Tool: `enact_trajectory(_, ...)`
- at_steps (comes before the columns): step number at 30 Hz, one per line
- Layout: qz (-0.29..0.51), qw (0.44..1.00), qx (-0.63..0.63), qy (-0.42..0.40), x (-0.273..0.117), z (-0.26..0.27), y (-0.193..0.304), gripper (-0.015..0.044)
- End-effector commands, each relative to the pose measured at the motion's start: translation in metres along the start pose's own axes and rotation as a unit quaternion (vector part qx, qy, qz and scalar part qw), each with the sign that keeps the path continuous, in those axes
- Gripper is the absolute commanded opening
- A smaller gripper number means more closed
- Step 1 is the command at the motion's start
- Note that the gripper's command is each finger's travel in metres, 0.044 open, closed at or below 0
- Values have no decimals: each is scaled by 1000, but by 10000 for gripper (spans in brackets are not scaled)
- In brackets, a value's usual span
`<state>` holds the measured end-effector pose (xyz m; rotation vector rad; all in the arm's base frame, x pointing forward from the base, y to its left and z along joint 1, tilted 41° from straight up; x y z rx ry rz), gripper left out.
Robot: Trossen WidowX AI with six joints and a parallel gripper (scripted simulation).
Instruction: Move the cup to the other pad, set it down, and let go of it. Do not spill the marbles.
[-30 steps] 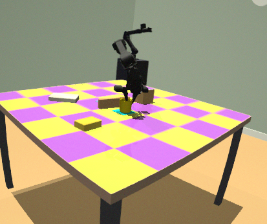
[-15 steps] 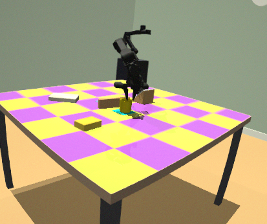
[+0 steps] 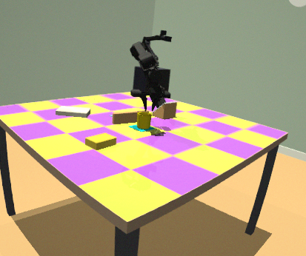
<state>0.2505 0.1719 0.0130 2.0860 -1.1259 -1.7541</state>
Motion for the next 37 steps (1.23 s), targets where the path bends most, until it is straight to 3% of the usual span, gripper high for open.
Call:
enact_trajectory(1, -1, 1000, 2, -3, -5, 0, 0, 147)
enact_trajectory(2, -1, 1000, 2, -3, -6, 0, 0, 147)
enact_trajectory(13, 0, 1000, 0, 0, -5, 0, 0, 435)
enact_trajectory(32, -1, 1000, 1, -3, -63, -4, -2, 440)
enact_trajectory(37, -2, 1000, 0, 0, -62, -5, -3, 440)
Point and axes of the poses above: the point midway between the two fingers, 35 mm back from their tips, its own x axis out along the fingers, its own z axis across the jaws, y = z × x, the point moved 5 cm from there along -x, back along the fingers, and after that the axes turned 6 degrees about -x, right-handed, at the moved point
